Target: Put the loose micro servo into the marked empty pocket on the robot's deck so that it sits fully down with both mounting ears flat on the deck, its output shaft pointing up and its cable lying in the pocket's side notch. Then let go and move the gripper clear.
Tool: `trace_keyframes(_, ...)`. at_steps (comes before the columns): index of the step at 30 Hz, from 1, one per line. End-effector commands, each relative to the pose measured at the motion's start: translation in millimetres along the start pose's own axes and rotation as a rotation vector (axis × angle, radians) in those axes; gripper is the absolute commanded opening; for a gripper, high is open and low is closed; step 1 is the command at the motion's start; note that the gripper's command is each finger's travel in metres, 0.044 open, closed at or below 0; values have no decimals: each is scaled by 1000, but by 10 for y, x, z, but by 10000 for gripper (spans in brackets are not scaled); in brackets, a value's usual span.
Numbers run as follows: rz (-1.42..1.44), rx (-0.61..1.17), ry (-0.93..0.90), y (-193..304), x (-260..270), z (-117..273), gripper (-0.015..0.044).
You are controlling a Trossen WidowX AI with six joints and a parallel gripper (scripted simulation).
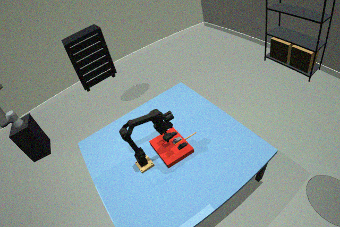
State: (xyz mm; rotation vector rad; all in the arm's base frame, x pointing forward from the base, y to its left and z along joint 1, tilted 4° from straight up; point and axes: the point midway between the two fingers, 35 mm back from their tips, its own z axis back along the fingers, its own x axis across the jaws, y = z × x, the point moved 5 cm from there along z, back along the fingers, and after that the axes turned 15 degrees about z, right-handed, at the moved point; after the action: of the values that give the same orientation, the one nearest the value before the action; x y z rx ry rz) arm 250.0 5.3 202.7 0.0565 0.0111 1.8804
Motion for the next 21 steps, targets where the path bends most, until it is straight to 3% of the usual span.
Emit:
trace_keyframes(1, 3, 0, 2, 29, 6, 100, 440)
trace_keyframes(6, 1, -9, 3, 28, 9, 432, 440)
trace_keyframes(21, 1, -9, 3, 29, 9, 450, 440)
